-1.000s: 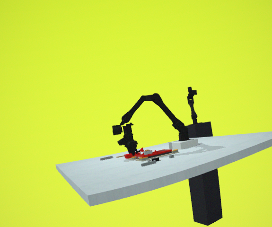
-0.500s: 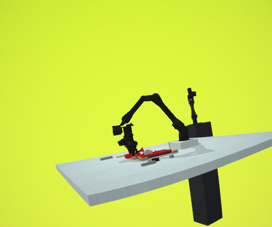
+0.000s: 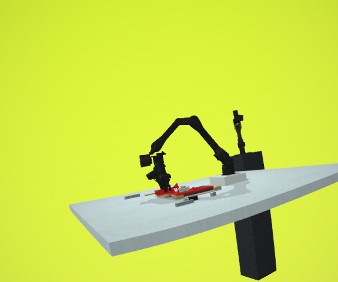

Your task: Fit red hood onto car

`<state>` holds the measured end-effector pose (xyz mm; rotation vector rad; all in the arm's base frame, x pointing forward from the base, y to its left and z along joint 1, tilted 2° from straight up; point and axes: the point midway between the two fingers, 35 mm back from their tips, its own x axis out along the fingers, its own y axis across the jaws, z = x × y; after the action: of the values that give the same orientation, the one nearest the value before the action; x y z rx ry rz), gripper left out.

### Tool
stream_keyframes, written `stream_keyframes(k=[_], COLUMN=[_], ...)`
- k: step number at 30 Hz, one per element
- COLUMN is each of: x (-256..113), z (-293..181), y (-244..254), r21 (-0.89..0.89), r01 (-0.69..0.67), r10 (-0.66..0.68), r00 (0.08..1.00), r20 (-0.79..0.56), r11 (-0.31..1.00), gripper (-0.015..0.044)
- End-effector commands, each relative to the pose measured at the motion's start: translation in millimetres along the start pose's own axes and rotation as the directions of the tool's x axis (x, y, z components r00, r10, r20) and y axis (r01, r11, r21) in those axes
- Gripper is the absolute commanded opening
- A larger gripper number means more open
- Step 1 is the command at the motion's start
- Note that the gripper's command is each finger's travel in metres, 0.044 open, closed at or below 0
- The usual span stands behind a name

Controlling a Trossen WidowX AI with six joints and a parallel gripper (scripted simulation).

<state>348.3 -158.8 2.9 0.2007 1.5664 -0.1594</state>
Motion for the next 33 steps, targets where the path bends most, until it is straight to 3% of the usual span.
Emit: stream_keyframes(k=[1, 19, 33], x=[-14, -81, -85], z=[2, 1, 0], y=[0, 0, 21], r21=[-0.001, -0.001, -0.030], r01=[0.002, 0.002, 0.011], r10=[-0.002, -0.002, -0.011], r00=[1.000, 1.000, 1.000], r20=[0.008, 0.008, 0.004], r11=[1.000, 1.000, 0.999], gripper=[0.0000, 0.0000, 0.0000])
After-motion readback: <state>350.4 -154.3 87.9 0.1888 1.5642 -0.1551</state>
